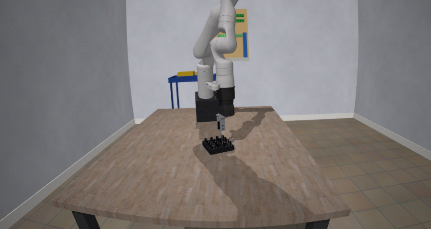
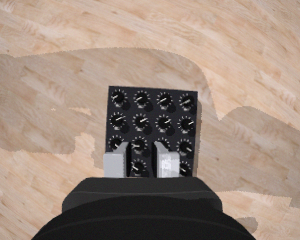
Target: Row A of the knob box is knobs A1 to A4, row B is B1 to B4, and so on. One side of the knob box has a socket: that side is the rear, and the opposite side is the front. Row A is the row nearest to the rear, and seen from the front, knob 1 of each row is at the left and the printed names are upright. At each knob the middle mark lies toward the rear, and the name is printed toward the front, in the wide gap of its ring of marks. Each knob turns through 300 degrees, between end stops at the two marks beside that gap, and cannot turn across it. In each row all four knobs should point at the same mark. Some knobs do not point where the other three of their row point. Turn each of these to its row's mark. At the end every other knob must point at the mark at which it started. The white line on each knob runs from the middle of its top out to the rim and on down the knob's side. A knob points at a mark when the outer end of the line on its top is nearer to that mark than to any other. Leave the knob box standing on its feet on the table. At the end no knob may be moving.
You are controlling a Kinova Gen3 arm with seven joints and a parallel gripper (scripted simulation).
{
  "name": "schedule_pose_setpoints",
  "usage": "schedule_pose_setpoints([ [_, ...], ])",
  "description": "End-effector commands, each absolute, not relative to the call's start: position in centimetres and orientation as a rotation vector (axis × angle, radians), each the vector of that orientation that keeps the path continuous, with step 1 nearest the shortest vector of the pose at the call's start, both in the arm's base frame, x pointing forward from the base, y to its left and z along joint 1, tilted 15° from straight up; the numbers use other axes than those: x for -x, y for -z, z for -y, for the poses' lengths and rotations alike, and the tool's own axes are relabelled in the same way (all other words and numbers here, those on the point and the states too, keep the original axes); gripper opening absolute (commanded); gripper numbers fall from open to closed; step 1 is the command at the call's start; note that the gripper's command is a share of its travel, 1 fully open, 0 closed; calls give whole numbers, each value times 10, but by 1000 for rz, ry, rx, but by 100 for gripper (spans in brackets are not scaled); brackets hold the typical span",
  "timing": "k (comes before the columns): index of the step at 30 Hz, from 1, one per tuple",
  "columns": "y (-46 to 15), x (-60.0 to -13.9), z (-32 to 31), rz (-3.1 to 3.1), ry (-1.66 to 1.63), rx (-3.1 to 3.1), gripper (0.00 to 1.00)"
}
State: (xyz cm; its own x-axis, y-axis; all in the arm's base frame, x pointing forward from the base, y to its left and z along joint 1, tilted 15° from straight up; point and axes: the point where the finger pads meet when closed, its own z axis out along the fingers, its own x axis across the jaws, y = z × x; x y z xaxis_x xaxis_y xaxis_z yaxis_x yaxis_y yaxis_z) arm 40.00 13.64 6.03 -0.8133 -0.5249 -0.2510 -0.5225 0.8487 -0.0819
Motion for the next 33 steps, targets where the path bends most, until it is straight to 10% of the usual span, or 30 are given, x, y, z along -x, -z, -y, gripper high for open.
schedule_pose_setpoints([
  [1, -61, -402, -138, -2765, 10, 782, 46],
  [33, -53, -404, -138, -2765, 10, 782, 46],
])
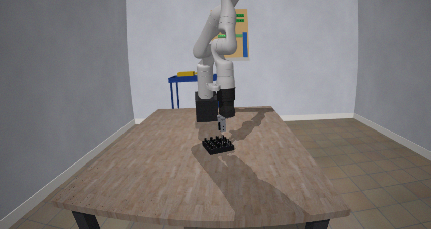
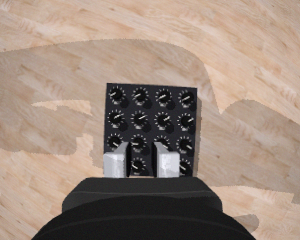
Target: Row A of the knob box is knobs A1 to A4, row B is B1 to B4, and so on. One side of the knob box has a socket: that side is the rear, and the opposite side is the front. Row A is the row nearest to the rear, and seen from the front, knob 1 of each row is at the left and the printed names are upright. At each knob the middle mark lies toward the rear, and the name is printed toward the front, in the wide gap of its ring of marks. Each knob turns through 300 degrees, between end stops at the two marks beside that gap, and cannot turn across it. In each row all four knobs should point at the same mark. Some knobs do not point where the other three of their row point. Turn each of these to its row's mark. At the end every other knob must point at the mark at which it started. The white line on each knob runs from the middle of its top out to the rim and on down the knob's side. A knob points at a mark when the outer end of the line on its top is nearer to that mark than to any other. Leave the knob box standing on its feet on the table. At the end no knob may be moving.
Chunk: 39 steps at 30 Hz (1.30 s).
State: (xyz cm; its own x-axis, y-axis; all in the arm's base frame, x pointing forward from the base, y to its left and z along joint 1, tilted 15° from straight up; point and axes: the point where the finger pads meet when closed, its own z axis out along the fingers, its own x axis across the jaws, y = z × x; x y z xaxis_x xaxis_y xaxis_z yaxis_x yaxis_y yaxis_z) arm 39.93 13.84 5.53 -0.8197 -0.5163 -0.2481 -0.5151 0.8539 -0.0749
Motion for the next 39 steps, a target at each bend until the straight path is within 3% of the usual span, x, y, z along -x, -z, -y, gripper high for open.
schedule_pose_setpoints([
  [1, -52, -404, -138, -2765, 10, 782, 46],
  [39, -20, -413, -141, -2766, 10, 781, 46],
])
